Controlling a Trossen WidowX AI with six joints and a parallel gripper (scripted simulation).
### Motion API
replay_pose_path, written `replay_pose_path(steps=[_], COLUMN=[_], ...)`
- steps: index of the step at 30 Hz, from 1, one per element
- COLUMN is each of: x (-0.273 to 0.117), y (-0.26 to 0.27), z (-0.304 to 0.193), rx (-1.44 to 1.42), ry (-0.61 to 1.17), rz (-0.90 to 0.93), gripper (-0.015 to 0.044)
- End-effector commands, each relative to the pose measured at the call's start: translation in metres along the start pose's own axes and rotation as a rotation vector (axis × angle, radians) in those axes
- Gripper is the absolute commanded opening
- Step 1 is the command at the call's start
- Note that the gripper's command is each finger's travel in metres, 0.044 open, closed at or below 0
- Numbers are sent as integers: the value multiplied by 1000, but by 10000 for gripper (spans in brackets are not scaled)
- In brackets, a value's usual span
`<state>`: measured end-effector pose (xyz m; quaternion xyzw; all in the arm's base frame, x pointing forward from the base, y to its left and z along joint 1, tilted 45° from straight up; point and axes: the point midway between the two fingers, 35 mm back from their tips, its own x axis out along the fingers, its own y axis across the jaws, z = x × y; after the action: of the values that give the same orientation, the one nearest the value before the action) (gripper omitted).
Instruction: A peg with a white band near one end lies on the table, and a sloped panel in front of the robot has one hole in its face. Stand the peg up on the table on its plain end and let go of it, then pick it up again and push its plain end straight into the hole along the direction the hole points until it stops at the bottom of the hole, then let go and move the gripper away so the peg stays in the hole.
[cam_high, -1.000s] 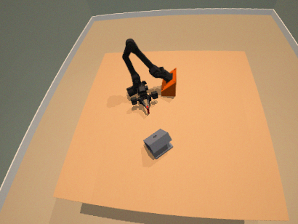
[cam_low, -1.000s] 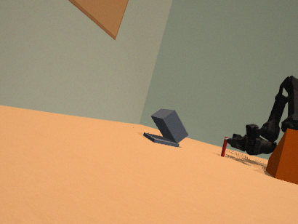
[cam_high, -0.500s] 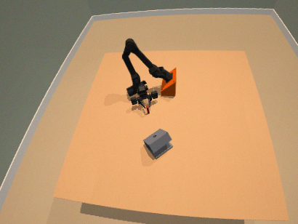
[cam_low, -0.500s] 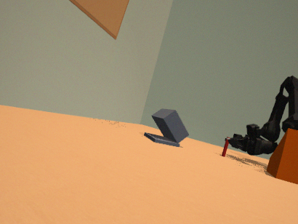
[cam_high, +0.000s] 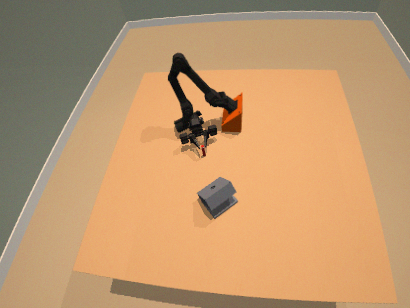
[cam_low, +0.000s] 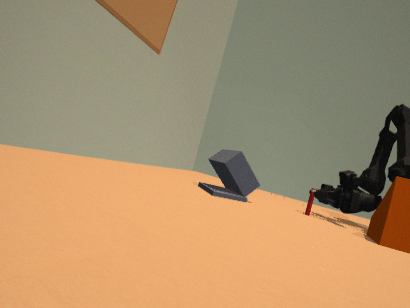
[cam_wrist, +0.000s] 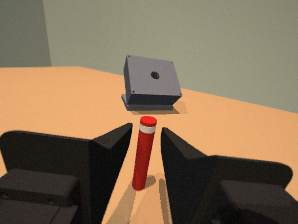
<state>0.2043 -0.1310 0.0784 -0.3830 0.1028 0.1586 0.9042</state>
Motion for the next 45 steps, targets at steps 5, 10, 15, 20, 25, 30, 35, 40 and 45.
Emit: replay_pose_path(steps=[5,10,15,20,25,30,35,40,45], x=[0,0,0,0,4,10,8,-2,-10], y=[0,0,0,0,-5,-12,-12,-7,-2], z=[0,0,0,0,18,58,100,142,161], rx=[-1,-1,-1,-1,-7,-17,-20,-10,2], ry=[0,0,0,0,12,32,36,16,-5], rz=[0,0,0,0,30,60,55,21,-4], gripper=[261,393,440,440,440,440,440,440,440])
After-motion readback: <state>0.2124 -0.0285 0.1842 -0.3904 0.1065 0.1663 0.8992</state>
